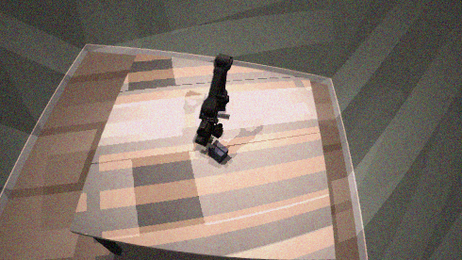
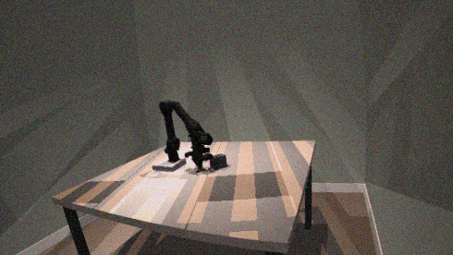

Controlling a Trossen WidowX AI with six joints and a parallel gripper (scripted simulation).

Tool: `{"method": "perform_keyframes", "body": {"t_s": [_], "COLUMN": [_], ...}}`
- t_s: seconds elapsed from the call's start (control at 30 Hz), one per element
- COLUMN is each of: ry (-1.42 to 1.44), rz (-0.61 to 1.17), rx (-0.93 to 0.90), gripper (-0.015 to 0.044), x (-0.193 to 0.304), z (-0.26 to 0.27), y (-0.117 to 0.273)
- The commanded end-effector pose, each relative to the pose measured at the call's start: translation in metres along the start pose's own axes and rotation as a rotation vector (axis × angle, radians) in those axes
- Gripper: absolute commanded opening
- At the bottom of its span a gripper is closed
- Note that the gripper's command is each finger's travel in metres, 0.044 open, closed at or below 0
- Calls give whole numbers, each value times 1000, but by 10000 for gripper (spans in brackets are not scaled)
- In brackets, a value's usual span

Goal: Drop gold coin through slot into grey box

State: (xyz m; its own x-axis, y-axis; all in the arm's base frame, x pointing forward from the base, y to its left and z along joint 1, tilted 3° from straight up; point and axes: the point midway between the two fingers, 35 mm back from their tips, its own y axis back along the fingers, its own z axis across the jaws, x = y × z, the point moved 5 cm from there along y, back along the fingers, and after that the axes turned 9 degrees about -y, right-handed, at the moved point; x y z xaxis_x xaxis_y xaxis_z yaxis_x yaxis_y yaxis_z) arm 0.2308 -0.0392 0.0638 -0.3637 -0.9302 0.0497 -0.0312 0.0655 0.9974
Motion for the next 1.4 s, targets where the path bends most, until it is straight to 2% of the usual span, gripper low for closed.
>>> {"method": "perform_keyframes", "body": {"t_s": [0.0,1.37], "ry": [3,3], "rz": [-5,-5], "rx": [-2,-1], "gripper": [0,0], "x": [0,0], "z": [0,-1], "y": [-1,94]}}
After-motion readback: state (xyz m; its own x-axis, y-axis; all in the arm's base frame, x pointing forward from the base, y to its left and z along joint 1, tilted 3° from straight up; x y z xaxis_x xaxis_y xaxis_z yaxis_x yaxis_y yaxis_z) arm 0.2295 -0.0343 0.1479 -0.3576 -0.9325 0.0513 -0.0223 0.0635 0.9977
